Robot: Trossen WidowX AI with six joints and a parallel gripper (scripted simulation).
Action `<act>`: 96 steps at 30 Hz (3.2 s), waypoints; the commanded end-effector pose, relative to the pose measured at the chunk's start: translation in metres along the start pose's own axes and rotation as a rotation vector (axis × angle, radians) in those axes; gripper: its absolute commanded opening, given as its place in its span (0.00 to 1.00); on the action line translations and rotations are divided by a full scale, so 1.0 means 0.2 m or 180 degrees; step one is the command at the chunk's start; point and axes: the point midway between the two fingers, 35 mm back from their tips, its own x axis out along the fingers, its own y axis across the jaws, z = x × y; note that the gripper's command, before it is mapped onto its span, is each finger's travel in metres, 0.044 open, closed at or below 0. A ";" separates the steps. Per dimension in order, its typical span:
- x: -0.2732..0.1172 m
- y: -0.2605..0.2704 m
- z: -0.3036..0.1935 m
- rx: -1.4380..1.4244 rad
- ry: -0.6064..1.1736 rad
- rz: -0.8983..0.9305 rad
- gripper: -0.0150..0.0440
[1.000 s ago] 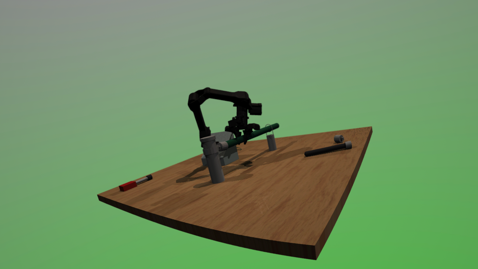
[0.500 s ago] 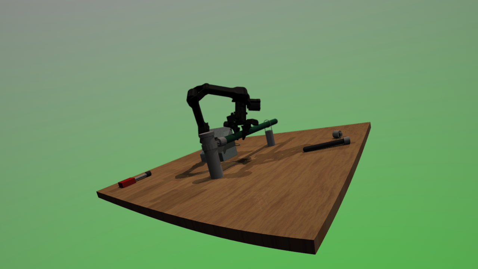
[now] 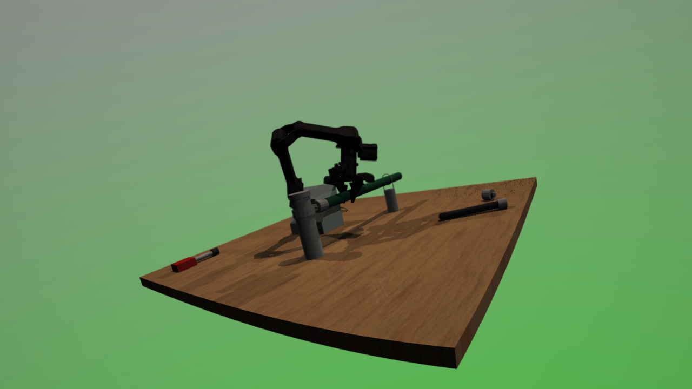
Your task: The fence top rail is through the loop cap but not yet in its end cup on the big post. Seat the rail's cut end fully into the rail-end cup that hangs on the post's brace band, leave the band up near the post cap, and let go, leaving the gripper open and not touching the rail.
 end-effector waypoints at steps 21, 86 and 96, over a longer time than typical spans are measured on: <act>-0.01 0.02 0.07 0.0002 -0.0009 0.0015 0.25; -0.19 -0.01 0.02 -0.0287 0.0044 0.0077 1.00; -0.36 -0.02 0.02 -0.0332 0.0220 0.0368 1.00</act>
